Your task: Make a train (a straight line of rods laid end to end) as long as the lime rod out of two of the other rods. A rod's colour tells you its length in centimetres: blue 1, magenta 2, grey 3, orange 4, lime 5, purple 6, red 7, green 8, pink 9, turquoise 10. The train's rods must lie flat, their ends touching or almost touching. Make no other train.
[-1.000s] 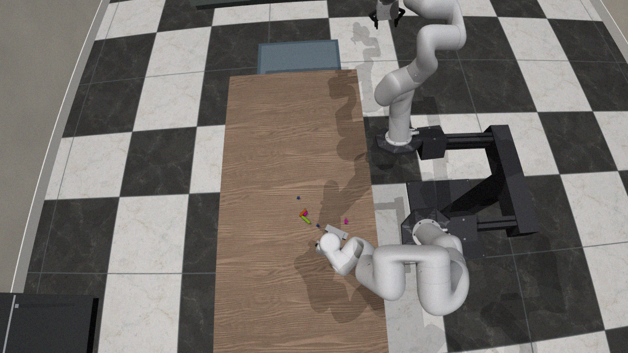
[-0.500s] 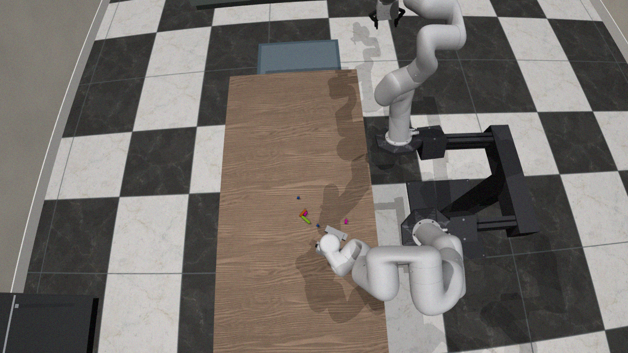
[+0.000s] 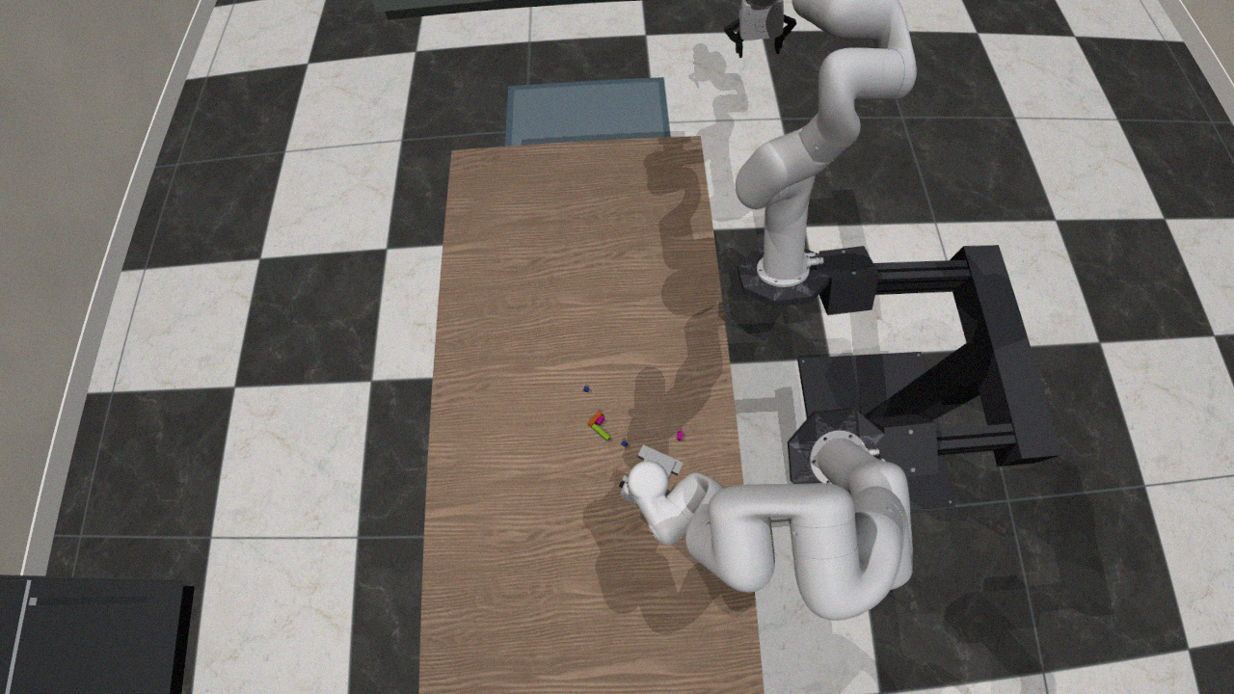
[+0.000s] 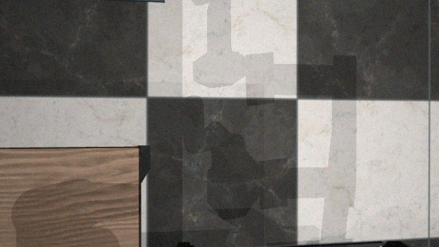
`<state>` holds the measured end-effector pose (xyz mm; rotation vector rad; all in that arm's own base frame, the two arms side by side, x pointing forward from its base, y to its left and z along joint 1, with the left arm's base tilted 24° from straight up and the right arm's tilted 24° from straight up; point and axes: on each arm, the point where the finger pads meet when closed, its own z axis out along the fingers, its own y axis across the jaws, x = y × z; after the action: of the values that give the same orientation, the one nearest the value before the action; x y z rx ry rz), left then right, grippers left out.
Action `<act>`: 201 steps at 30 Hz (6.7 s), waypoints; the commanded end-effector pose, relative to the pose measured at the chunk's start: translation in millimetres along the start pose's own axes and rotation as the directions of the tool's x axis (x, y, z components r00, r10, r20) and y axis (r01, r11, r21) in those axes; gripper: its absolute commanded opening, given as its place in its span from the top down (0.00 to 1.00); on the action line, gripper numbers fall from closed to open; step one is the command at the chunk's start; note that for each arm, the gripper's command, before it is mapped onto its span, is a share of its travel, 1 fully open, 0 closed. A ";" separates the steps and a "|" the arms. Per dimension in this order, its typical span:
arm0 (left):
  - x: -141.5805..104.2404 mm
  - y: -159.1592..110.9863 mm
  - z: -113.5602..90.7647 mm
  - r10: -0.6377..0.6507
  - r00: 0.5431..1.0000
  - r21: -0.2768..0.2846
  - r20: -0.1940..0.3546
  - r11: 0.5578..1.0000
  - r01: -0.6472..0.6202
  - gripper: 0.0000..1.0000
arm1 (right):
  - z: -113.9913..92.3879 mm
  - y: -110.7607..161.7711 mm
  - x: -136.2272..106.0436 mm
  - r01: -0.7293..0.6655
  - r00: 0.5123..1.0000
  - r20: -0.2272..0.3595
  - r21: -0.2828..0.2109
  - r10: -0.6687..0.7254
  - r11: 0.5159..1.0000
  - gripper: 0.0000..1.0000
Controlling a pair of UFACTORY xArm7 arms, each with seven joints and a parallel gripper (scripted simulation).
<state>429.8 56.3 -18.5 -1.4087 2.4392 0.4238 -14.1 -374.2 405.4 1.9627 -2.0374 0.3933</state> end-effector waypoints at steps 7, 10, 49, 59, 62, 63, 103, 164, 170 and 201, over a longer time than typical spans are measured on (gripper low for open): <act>-0.4 -2.0 2.6 0.000 1.000 0.005 0.001 1.000 0.000 0.74 | -1.9 0.1 1.2 -0.001 1.000 -0.005 0.001 0.001 1.000 0.00; -0.4 -2.0 3.2 0.000 1.000 0.005 0.001 1.000 0.000 0.74 | -1.9 0.1 1.2 -0.001 1.000 -0.005 0.001 0.001 1.000 0.00; -0.4 -2.0 14.1 0.000 1.000 0.005 0.001 1.000 0.000 0.74 | -1.9 0.1 1.2 -0.001 1.000 -0.005 0.001 0.001 1.000 0.00; -0.4 -2.0 15.2 0.000 1.000 0.005 0.001 1.000 -0.001 0.74 | -1.9 0.1 1.2 -0.001 1.000 -0.005 0.001 0.001 1.000 0.00; -0.4 -2.0 15.2 0.000 1.000 0.005 0.001 1.000 -0.001 0.74 | -1.9 0.1 1.2 -0.001 1.000 -0.005 0.001 0.001 1.000 0.00; -0.4 -2.0 15.2 0.000 1.000 0.005 0.001 1.000 -0.001 0.74 | -1.9 0.1 1.2 -0.001 1.000 -0.005 0.001 0.001 1.000 0.00; -0.4 -2.0 15.2 0.000 1.000 0.005 0.001 1.000 -0.001 0.94 | -1.9 0.1 1.2 -0.001 1.000 -0.005 0.001 0.001 1.000 0.00; 15.3 -2.3 -85.1 -0.028 1.000 0.005 0.000 1.000 0.028 0.94 | -1.9 0.1 1.2 -0.001 1.000 -0.005 0.001 0.001 1.000 0.00; 81.3 3.0 -85.7 -0.148 0.989 0.004 -0.004 0.989 0.148 0.94 | -1.9 0.1 1.2 -0.001 1.000 -0.005 0.001 0.001 1.000 0.00; 141.6 19.2 -74.3 -0.264 0.964 0.005 -0.001 0.964 0.264 0.94 | -1.9 0.1 1.2 -0.001 1.000 -0.005 0.001 0.001 1.000 0.00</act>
<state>335.9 -75.8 0.2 -1.7040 2.2067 0.3594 -14.1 -374.2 405.4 1.9627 -2.0374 0.3933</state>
